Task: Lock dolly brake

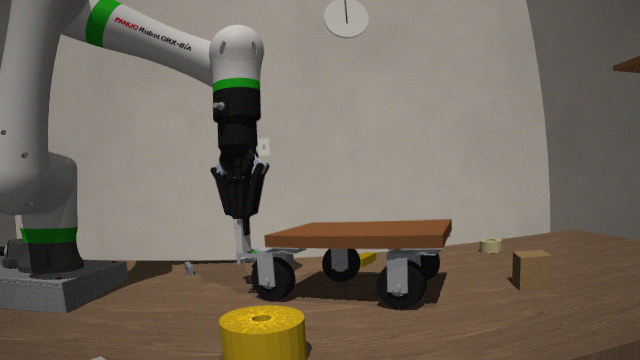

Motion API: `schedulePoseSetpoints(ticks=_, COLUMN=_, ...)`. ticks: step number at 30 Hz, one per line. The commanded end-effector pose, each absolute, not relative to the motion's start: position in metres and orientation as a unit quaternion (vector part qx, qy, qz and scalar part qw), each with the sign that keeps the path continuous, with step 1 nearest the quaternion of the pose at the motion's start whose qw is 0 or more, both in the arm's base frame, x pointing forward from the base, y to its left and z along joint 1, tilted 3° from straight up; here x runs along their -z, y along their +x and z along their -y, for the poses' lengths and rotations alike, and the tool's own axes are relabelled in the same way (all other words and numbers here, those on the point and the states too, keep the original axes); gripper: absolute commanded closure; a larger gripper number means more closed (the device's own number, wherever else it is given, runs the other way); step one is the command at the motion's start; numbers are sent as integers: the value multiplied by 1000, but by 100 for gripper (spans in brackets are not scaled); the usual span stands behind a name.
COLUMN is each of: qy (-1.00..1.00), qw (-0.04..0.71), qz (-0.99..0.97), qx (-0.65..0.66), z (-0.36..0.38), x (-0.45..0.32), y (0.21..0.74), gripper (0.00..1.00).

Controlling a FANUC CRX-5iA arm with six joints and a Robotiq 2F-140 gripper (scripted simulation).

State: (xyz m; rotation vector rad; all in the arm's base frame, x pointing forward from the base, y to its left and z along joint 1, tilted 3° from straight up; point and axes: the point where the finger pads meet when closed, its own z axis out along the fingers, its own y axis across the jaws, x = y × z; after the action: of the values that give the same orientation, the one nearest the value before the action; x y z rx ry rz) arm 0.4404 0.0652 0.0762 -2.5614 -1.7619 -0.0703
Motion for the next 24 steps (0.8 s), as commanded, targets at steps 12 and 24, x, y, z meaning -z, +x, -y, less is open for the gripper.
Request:
schedulePoseSetpoints(ticks=12, qy=-824, qw=16, qz=566, qx=23, z=-65, x=-73, y=441, gripper=100)
schedulePoseSetpoints(ticks=24, qy=-824, qw=16, qz=566, qx=23, z=-65, x=-83, y=440, gripper=100)
